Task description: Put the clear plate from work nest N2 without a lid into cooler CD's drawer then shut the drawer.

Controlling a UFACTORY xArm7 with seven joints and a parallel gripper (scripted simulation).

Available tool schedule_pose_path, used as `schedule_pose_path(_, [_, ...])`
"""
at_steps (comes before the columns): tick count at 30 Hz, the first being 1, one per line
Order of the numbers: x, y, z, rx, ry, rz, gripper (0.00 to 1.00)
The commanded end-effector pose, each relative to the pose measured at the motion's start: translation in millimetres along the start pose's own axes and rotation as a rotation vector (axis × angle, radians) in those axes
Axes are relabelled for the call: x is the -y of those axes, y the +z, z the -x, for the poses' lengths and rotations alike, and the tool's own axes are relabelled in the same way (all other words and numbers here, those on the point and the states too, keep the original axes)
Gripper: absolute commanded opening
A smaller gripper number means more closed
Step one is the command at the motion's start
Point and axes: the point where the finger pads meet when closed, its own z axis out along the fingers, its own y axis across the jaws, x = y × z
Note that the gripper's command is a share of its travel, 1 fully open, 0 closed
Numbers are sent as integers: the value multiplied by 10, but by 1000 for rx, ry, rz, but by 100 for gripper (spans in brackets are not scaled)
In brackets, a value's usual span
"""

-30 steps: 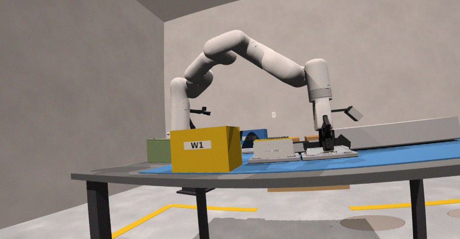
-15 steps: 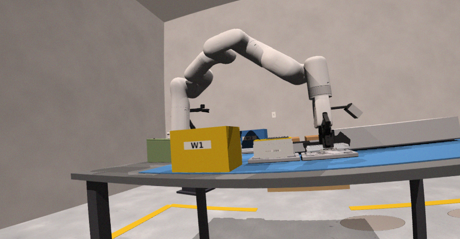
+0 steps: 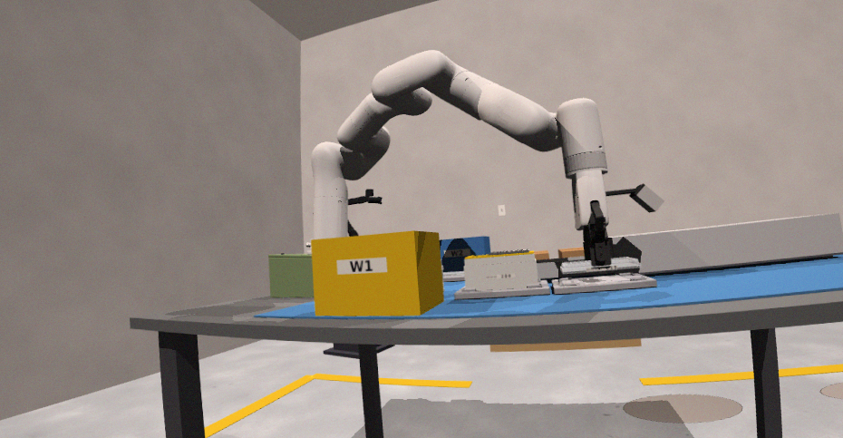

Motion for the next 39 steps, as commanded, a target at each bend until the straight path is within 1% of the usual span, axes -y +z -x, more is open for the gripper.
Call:
schedule_pose_path(1, [-7,-43,-19,-5,0,2,0])
schedule_pose_path(8, [-6,-43,-18,-5,0,2,0])
schedule_pose_path(22, [-6,-277,-18,-5,0,2,0])
schedule_pose_path(24, [-6,-277,-18,-5,0,2,0])
schedule_pose_path(39, [-6,-527,-17,-6,0,2,0])
